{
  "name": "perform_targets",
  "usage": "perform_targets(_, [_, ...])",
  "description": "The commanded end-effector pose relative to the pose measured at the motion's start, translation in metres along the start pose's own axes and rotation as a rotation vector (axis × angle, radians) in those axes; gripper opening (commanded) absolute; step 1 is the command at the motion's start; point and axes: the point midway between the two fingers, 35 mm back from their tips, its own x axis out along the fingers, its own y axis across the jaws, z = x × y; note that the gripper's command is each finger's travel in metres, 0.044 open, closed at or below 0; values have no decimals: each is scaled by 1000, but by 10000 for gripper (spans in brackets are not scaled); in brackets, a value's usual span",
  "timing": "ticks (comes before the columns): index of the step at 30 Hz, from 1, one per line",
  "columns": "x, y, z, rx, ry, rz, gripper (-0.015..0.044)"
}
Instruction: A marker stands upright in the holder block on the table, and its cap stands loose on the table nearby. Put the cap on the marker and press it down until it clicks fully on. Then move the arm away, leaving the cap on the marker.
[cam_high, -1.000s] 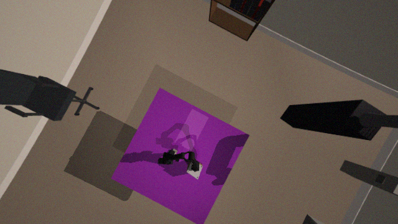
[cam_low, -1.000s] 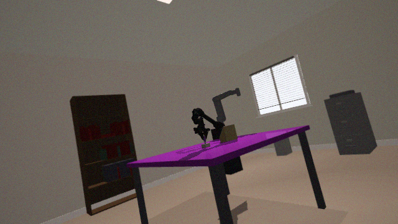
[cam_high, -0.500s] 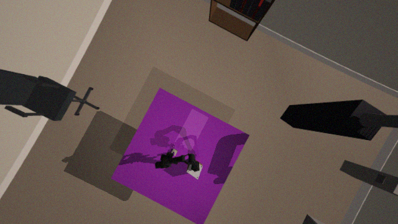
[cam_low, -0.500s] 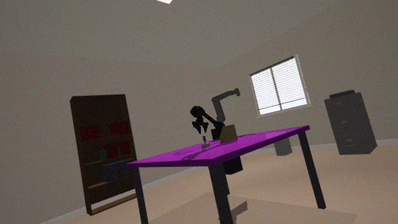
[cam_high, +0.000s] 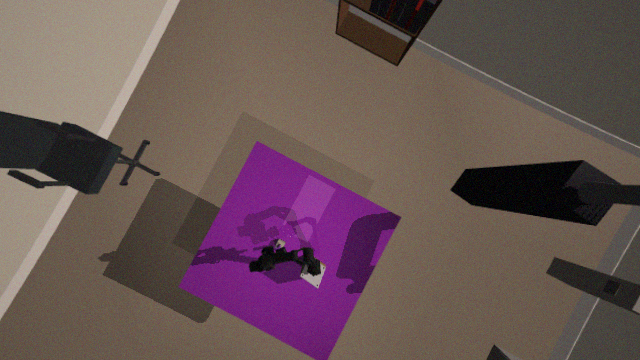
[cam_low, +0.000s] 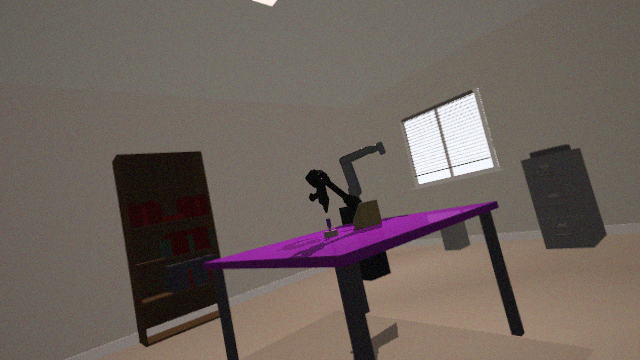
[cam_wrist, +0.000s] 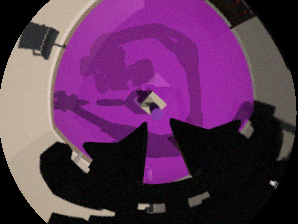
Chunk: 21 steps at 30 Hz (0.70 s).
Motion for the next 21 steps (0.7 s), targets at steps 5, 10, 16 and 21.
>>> perform_targets(5, [5, -2, -1, -698, -2, 0, 0])
perform_targets(10, [5, -2, -1, -698, -2, 0, 0])
perform_targets(16, [5, -2, -1, -698, -2, 0, 0])
perform_targets(21, [10, -2, 0, -698, -3, 0, 0])
